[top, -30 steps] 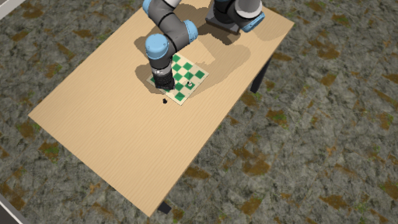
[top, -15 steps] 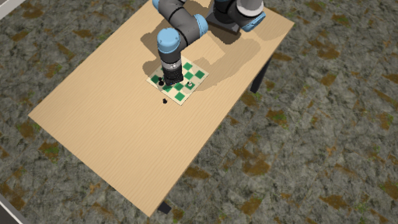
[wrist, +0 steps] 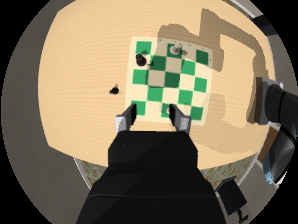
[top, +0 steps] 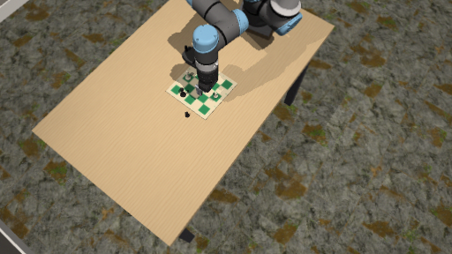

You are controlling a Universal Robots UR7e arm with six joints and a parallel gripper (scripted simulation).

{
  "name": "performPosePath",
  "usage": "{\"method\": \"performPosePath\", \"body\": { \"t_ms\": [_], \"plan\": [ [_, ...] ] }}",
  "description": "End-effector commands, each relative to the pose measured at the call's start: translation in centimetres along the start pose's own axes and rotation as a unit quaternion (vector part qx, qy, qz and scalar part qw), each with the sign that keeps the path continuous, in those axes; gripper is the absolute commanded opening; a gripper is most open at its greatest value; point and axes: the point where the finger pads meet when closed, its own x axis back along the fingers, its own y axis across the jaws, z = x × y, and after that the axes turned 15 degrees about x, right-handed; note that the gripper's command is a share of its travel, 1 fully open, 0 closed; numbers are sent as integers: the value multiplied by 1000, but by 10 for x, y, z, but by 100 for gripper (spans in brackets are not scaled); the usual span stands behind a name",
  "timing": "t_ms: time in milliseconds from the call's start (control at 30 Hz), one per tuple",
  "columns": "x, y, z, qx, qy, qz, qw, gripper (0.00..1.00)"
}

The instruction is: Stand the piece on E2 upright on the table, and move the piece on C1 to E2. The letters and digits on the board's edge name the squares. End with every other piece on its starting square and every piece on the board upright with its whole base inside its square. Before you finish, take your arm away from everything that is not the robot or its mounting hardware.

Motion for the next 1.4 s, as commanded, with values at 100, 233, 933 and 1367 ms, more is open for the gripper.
{"method": "performPosePath", "body": {
  "t_ms": [100,233,933,1367],
  "plan": [
    [-1,12,-12,159,-6,7,987,100],
    [-2,18,-18,225,-6,7,974,100],
    [-7,33,-36,389,-4,8,921,100],
    [-7,34,-37,398,-4,8,917,68]
  ]
}}
